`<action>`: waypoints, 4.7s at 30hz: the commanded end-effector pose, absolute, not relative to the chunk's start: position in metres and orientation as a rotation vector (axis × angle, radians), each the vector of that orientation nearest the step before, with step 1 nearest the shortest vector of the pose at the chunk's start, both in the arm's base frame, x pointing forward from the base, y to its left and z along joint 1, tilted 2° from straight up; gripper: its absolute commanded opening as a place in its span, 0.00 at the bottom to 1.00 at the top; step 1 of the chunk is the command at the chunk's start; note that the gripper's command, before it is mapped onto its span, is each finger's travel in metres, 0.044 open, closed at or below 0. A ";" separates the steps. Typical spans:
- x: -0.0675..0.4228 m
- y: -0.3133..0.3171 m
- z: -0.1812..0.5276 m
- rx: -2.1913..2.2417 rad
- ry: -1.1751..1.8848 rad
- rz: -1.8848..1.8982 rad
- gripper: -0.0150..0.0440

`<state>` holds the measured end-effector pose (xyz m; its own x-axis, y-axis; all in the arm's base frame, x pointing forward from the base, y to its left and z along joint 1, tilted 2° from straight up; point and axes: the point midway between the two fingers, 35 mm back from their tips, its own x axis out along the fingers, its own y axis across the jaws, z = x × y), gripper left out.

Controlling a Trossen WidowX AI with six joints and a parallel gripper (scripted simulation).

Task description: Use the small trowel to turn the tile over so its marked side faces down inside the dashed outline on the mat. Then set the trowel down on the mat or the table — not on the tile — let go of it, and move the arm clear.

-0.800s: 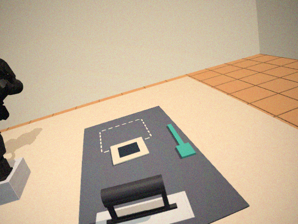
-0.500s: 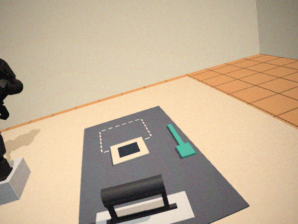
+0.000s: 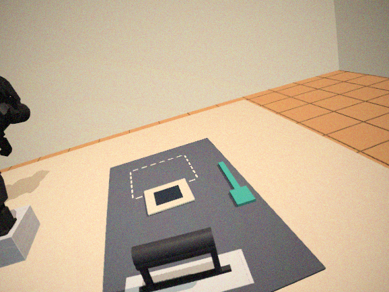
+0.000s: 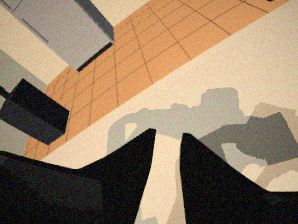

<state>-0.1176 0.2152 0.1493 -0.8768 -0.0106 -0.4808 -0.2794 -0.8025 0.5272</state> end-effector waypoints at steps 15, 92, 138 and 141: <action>-0.118 0.215 0.149 -0.712 0.918 2.761 0.25; 0.071 0.278 0.132 -0.691 1.047 2.021 0.71; 0.393 -0.001 0.108 -0.188 1.420 0.580 0.71; 0.399 -0.038 0.105 -0.147 1.440 0.476 0.71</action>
<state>0.3921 0.0043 0.1105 0.0451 0.2744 -0.9606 -0.5017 0.8377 0.2158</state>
